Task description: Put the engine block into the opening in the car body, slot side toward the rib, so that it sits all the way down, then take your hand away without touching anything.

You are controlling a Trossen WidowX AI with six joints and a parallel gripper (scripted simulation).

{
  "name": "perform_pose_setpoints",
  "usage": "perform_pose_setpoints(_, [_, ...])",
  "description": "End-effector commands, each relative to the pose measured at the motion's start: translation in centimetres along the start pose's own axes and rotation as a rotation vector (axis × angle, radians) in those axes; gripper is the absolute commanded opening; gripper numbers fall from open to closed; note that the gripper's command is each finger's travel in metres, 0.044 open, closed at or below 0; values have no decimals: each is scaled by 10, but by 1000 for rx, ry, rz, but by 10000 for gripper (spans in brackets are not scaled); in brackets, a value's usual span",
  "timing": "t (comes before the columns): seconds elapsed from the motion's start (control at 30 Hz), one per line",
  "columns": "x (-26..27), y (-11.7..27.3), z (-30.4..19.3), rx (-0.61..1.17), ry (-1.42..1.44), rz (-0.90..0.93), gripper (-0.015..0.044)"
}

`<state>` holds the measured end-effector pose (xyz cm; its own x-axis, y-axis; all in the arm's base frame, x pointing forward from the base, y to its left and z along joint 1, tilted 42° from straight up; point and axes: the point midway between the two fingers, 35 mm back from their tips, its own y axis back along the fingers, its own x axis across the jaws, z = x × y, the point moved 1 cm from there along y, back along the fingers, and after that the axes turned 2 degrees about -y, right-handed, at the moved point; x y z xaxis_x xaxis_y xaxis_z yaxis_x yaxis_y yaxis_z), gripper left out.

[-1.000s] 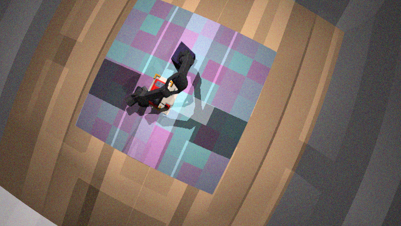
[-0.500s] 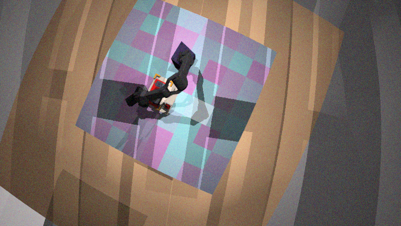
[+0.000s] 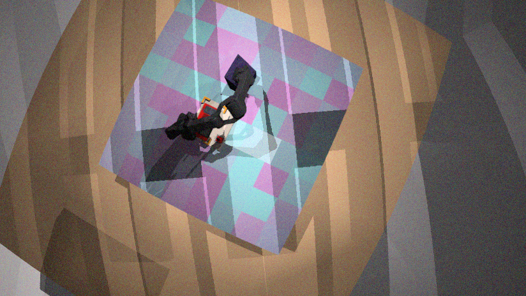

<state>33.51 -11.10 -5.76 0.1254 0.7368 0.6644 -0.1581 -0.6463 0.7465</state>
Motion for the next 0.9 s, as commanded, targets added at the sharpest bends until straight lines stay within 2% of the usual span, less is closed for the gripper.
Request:
perform_pose_setpoints(0.0, [0,-1,0,-3,-2,0,159])
perform_pose_setpoints(0.87, [0,-6,0,-3,-2,1,159])
